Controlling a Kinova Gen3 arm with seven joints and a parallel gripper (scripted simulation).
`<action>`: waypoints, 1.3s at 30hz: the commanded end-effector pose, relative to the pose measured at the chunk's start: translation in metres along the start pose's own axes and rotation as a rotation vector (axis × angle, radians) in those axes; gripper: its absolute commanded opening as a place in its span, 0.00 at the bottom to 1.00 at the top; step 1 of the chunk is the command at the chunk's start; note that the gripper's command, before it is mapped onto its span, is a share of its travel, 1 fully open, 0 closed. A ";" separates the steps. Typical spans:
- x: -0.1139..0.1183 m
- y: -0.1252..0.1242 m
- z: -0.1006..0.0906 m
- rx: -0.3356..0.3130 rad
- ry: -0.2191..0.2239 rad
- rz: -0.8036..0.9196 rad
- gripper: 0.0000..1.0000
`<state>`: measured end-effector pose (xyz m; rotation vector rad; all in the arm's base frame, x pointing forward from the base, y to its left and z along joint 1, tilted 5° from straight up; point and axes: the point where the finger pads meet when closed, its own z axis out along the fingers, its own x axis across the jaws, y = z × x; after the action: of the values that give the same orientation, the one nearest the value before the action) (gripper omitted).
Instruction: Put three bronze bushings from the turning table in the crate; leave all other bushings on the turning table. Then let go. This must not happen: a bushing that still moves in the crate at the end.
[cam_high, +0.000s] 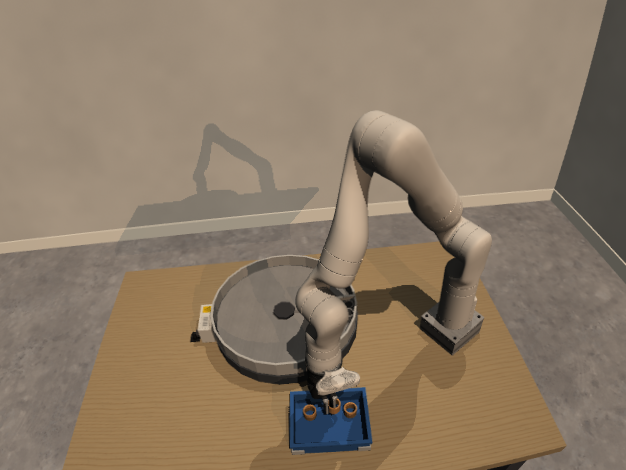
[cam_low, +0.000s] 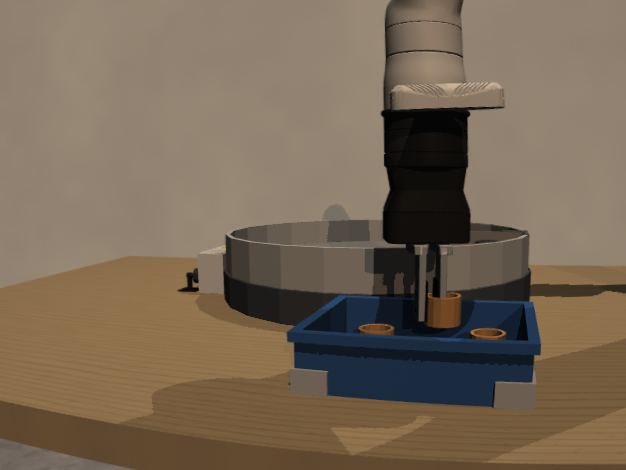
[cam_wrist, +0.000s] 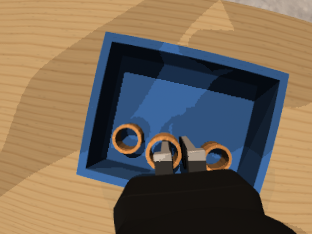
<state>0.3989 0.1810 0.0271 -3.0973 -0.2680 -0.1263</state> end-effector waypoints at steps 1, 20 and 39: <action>-0.001 0.000 0.002 -0.001 -0.004 0.000 0.00; -0.001 0.000 0.011 -0.001 -0.004 0.000 0.00; -0.001 0.000 0.019 -0.001 -0.004 0.000 0.00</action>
<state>0.3989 0.1811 0.0078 -3.0991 -0.2683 -0.1192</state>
